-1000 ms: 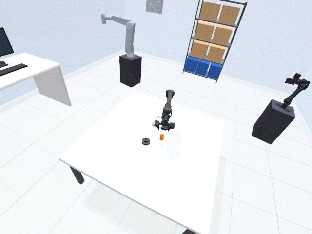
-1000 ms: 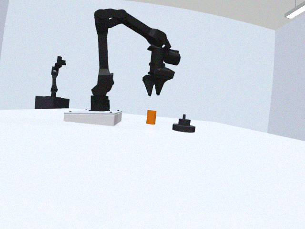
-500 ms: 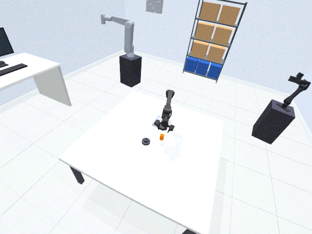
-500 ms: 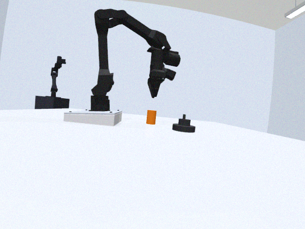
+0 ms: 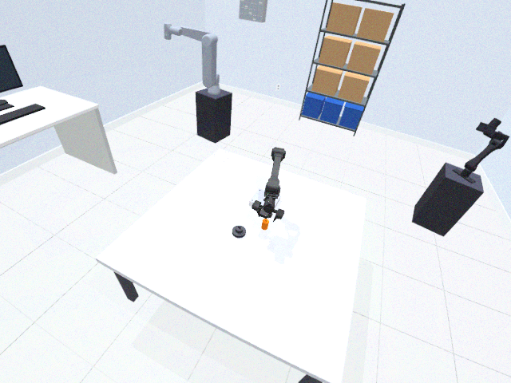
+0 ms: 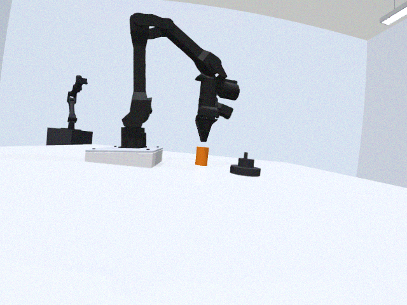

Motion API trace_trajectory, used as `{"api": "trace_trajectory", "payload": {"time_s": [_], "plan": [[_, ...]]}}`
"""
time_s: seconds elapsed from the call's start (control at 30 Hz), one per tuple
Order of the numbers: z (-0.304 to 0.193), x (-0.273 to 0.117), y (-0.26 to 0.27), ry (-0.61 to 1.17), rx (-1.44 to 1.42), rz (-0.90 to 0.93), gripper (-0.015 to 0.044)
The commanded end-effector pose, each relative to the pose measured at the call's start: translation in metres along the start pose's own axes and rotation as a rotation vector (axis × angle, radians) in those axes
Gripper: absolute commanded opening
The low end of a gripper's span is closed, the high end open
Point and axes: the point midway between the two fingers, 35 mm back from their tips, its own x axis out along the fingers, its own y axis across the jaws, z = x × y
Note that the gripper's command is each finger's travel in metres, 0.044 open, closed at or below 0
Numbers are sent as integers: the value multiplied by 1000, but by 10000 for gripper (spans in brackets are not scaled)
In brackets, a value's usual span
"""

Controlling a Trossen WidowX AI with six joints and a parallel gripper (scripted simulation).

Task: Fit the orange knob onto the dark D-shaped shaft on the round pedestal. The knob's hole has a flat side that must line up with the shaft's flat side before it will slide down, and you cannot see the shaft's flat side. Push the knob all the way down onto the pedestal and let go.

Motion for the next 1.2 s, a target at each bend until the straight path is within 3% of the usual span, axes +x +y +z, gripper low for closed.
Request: {"api": "trace_trajectory", "payload": {"time_s": [0.0,1.17], "plan": [[1,6,0,-1,5,-3,440],[1,63,0,-1,5,-3,440]]}}
